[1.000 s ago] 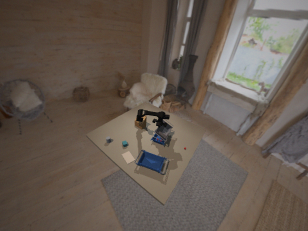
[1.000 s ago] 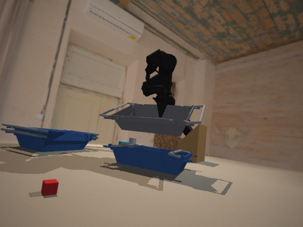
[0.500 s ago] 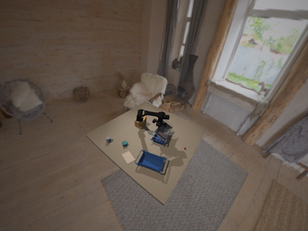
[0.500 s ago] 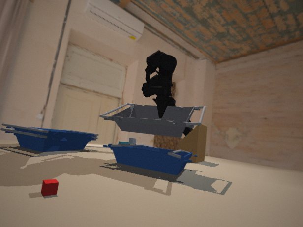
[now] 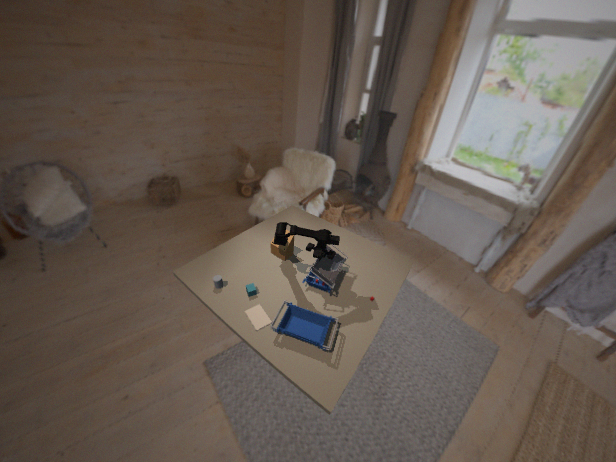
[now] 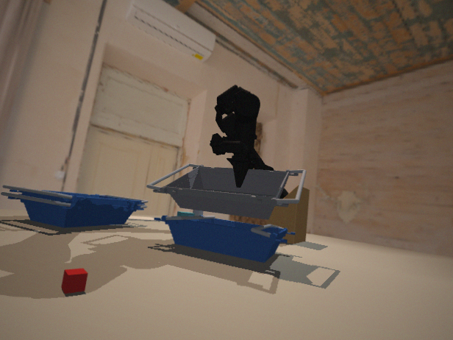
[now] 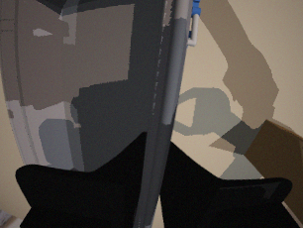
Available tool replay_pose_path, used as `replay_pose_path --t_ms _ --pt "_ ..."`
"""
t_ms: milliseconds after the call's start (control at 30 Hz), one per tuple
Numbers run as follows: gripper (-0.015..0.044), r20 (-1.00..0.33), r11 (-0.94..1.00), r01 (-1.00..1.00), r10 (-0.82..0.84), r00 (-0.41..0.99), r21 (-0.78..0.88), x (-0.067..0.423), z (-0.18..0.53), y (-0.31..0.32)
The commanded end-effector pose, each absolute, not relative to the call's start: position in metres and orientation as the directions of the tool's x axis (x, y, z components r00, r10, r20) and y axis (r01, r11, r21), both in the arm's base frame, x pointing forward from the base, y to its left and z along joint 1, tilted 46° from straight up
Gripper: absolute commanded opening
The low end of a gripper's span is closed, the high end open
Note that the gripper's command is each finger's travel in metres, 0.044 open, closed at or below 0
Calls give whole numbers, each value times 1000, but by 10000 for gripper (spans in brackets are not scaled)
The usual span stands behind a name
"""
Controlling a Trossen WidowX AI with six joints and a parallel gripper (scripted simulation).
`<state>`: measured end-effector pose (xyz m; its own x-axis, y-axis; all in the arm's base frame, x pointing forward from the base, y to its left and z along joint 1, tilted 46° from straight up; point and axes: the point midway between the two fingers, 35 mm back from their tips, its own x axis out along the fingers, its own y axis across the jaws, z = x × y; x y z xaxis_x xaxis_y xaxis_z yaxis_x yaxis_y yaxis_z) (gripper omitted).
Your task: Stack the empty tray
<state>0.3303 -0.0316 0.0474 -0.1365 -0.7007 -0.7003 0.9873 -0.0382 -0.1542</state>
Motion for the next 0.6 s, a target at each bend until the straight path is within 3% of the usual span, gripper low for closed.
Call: replay_pose_path --t_ms 0,567 --pt "0 -700 -19 990 -705 -114 -142 332 45 -33" --pt "0 -699 -19 990 -706 -115 -143 324 34 -46"
